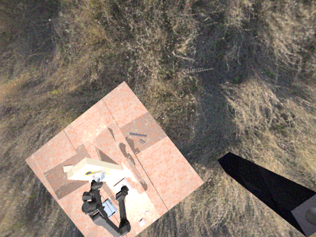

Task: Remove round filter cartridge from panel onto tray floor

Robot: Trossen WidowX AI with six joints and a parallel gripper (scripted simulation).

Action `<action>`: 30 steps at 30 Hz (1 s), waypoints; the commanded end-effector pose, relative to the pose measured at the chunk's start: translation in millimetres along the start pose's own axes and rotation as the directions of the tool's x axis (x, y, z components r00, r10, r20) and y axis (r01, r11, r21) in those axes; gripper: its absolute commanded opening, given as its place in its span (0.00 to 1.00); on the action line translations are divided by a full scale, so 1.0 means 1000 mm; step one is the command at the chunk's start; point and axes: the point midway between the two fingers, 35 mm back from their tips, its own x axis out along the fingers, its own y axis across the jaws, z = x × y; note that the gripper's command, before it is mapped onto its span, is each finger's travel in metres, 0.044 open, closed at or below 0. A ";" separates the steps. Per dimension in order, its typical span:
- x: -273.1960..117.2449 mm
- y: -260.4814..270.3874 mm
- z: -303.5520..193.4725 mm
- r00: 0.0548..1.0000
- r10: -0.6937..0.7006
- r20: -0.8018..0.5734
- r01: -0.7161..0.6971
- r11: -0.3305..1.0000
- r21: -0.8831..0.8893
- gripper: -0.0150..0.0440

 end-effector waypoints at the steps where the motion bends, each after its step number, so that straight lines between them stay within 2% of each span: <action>1: -0.001 0.006 -0.009 1.000 -0.004 0.014 0.004 1.000 0.003 0.25; 17: 0.008 0.029 -0.050 1.000 -0.003 0.012 0.003 1.000 0.003 0.25; 21: 0.008 0.026 -0.047 1.000 0.000 -0.004 0.000 1.000 0.002 0.42; 30: 0.008 0.026 -0.047 1.000 0.000 -0.004 0.000 1.000 0.002 0.42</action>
